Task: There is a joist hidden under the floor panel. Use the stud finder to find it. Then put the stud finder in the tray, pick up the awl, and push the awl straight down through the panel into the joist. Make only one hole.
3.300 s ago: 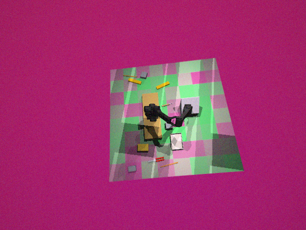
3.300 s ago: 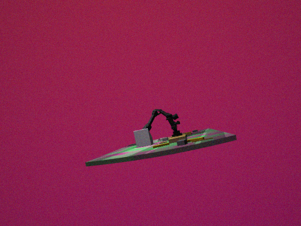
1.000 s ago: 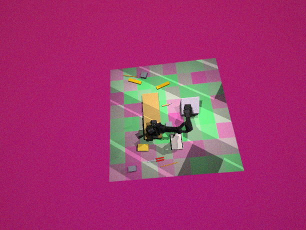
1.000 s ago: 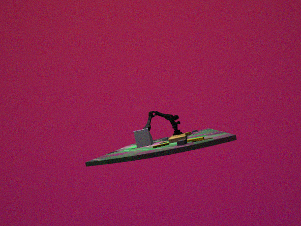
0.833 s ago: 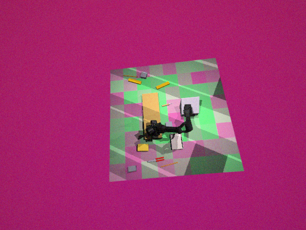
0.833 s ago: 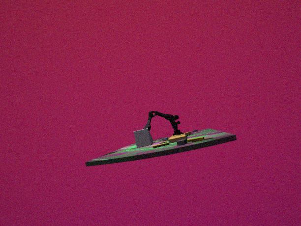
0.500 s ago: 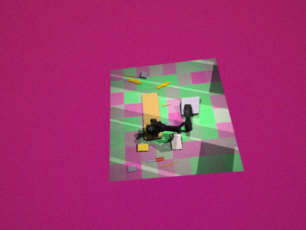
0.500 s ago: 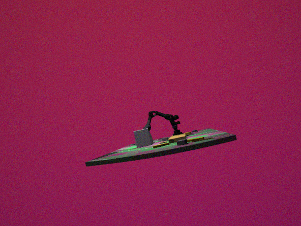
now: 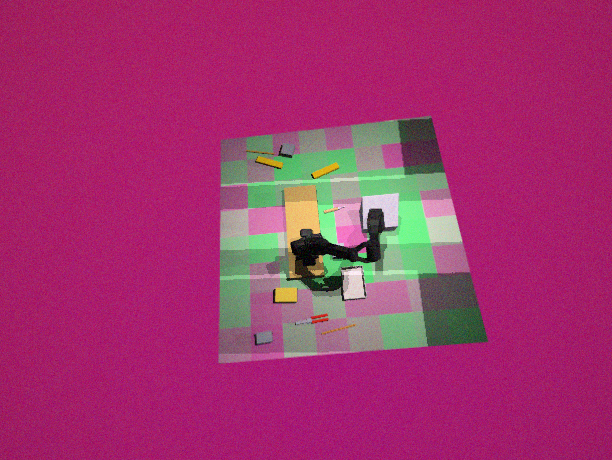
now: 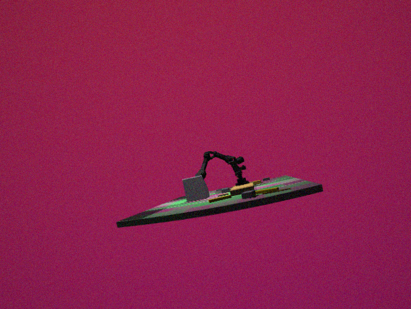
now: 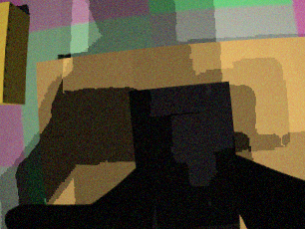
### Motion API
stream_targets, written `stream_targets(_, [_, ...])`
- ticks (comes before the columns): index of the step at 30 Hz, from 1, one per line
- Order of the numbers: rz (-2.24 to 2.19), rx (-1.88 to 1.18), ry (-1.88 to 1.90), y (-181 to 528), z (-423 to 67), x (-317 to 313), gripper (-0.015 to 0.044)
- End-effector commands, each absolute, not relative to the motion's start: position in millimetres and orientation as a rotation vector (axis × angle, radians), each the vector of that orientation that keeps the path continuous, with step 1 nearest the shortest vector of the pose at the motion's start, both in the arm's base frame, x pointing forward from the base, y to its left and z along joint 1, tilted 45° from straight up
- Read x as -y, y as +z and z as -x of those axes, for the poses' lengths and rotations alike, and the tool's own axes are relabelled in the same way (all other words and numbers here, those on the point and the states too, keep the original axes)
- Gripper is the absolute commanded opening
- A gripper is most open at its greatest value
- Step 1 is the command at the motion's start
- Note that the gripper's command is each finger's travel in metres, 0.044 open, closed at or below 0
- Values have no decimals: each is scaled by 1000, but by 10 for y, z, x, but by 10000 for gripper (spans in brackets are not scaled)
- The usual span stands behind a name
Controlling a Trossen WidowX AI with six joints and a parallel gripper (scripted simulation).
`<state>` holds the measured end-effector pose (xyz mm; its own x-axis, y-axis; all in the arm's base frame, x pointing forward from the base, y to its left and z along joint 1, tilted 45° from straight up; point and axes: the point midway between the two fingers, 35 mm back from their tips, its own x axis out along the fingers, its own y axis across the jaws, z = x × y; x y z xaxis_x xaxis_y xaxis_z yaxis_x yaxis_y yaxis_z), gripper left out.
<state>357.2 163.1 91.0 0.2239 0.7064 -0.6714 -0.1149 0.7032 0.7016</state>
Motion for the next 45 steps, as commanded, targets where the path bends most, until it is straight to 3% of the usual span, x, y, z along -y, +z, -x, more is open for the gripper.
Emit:
stream_targets(1, [-589,-1232,609,786,-3576,-1529,0])
stream_targets(45, [-583,-1233,605,-169,-3709,-566,0])
